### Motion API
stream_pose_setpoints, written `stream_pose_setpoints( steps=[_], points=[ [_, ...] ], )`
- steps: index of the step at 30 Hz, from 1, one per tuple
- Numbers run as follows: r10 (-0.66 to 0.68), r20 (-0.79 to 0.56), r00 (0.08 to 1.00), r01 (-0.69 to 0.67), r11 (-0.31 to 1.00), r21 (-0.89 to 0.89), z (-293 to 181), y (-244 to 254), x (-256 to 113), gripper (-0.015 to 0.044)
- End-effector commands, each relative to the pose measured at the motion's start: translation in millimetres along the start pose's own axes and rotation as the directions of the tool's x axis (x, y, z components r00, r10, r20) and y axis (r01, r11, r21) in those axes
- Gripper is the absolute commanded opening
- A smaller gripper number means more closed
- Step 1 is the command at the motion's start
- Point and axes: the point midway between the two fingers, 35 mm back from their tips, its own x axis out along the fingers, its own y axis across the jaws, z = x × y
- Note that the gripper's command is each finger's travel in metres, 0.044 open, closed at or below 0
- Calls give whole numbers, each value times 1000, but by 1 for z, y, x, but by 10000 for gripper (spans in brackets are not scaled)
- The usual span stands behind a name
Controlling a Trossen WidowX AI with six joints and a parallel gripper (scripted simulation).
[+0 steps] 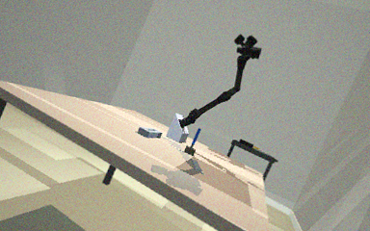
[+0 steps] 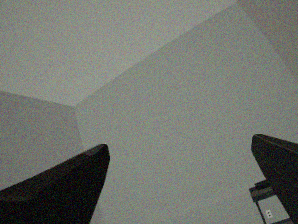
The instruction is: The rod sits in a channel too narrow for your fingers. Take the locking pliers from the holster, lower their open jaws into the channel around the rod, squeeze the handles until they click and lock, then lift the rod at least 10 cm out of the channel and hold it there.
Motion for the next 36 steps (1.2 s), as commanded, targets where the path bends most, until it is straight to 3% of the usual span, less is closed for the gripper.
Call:
stream_pose_setpoints(
  steps=[1,5,10,15,20,27,33,36],
  points=[
    [10,7,1000,-10,1000,5,1,2,-2,426],
    [217,147,965,-231,969,85,24,39,-54,440],
    [493,350,796,-567,810,150,44,78,-149,440],
    [686,520,508,-843,521,136,45,94,-258,440],
    [764,629,145,-988,143,54,22,84,-368,440],
    [668,648,-365,-914,-390,-112,-45,37,-500,440],
    [433,544,-719,-625,-745,-233,-133,-23,-581,440],
    [317,477,-819,-477,-840,-260,-172,-48,-602,440]
  ],
)
